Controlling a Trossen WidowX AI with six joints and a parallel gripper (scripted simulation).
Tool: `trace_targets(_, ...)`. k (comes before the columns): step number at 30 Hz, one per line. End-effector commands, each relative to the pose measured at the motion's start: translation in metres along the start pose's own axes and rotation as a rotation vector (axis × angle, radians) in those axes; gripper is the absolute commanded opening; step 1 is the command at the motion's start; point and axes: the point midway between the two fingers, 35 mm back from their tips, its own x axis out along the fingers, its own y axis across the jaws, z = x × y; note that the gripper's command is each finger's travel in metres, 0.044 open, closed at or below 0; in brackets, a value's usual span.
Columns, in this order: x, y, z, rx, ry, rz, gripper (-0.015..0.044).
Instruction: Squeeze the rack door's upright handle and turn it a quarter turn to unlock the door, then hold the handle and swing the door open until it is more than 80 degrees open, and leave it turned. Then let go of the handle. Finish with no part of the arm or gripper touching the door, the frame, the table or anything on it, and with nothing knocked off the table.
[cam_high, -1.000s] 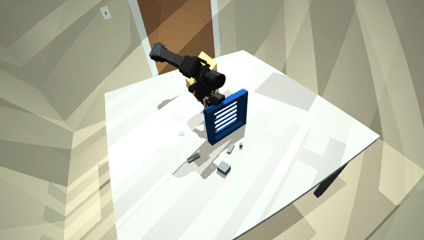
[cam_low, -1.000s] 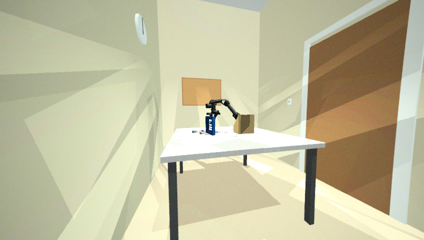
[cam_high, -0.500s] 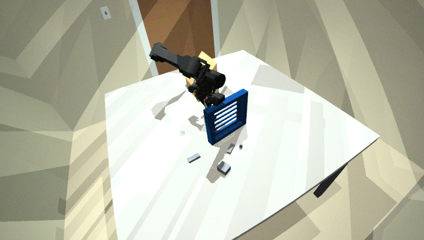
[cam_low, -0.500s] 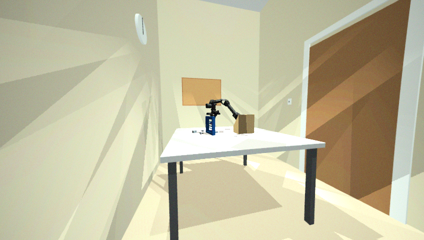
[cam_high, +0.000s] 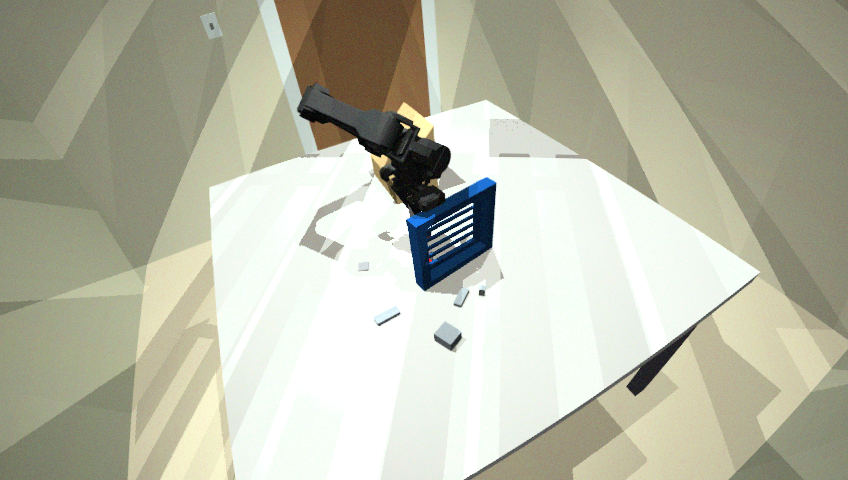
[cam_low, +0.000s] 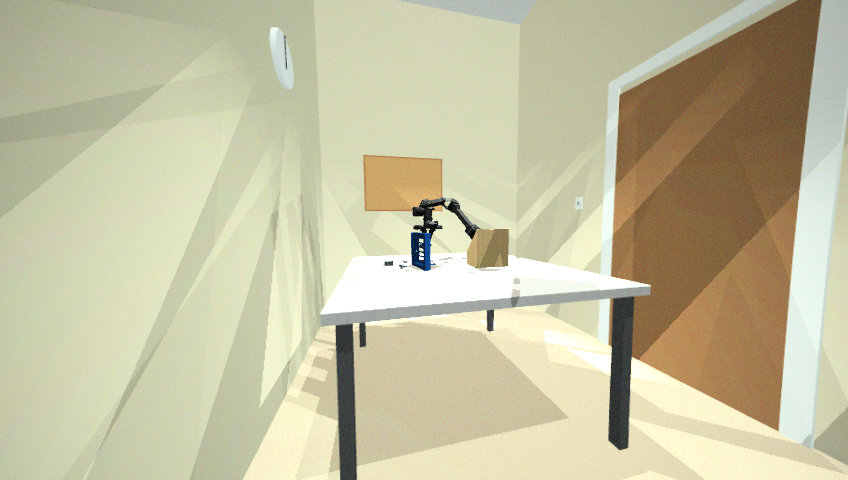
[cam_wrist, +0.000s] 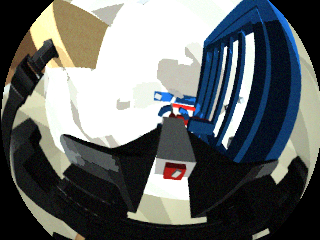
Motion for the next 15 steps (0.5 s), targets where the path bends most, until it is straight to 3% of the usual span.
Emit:
trace_targets(1, 0.000, 0.006, 0.003, 0.076, -0.001, 0.001, 0.0016)
trace_targets(15, 0.000, 0.025, 0.013, 0.333, -0.002, 0.002, 0.0016)
